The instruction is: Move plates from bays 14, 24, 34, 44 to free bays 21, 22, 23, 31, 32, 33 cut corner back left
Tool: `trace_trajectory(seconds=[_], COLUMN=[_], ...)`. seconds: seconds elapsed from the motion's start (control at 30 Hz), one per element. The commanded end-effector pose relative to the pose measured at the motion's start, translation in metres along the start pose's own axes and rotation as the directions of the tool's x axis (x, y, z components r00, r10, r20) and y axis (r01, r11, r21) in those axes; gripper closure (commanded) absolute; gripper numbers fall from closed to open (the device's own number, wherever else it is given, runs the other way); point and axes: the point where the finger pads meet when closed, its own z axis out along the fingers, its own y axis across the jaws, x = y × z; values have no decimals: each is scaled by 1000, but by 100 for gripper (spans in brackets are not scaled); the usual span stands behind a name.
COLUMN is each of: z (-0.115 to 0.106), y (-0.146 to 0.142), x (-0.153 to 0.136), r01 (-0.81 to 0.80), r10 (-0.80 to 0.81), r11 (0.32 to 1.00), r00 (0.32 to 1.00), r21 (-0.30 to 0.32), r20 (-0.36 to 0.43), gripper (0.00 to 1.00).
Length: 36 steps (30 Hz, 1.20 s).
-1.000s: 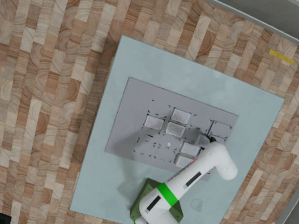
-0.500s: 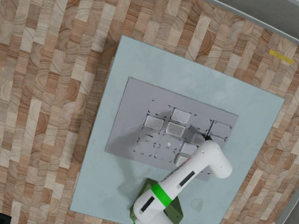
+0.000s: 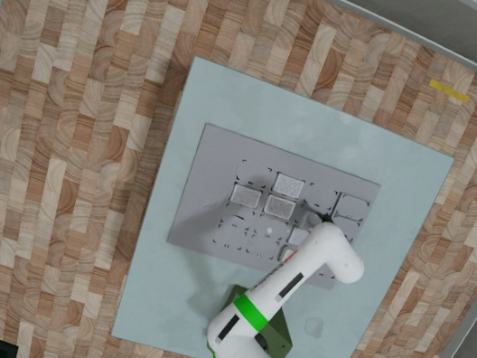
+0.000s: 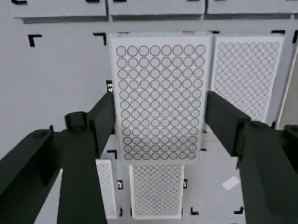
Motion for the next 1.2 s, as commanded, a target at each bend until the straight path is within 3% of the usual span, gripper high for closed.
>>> trace_trajectory(seconds=[0.0, 1.17], z=[-1, 37], y=[-1, -1], x=[1, 2], r01=[0, 0], r10=[0, 0], r11=[1000, 1000], r00=[1000, 1000], r21=[2, 2], r20=[-1, -1], gripper=[90, 90])
